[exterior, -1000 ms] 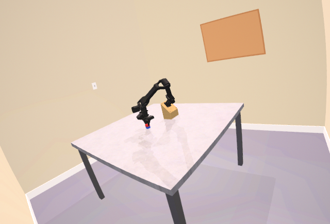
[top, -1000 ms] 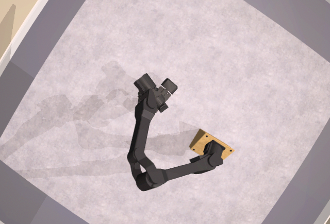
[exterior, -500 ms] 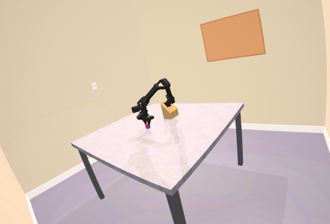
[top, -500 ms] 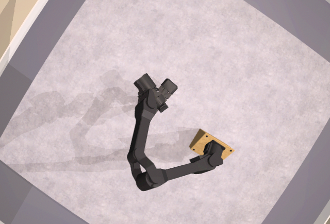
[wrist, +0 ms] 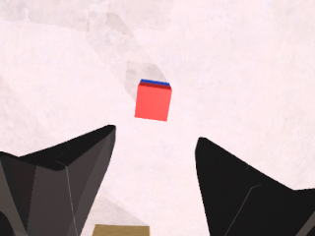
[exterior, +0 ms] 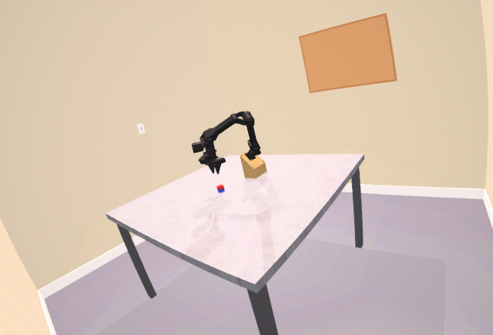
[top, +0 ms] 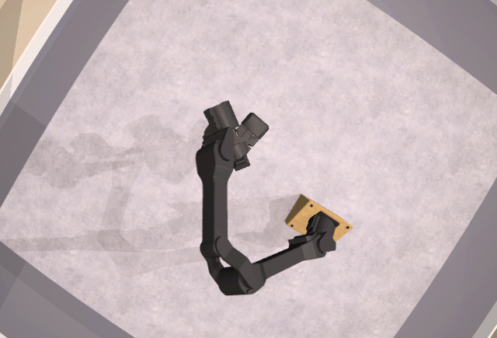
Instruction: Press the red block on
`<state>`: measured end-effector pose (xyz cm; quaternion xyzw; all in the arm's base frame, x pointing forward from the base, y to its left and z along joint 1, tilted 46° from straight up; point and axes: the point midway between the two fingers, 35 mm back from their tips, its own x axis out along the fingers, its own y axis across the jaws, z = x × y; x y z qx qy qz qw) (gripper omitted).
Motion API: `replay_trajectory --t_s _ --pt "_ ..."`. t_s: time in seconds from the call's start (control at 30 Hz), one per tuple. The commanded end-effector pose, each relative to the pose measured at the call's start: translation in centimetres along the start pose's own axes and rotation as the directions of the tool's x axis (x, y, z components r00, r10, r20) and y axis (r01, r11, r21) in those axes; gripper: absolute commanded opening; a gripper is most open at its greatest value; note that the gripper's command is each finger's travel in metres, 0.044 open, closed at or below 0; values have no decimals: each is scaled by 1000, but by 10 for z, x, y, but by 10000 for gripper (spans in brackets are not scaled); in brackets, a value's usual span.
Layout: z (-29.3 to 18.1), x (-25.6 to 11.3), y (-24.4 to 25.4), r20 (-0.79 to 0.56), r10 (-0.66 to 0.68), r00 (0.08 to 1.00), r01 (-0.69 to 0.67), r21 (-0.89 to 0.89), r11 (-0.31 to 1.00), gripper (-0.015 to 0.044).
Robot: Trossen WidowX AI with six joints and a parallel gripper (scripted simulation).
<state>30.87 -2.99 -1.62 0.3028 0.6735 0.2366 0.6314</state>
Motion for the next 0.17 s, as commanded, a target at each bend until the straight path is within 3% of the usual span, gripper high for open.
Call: replay_trajectory --t_s 0.0,0.13 --pt "-2 -5 1 -16 0 1000 0 -8 1000 220" --pt "-2 -5 1 -16 0 1000 0 -8 1000 220"
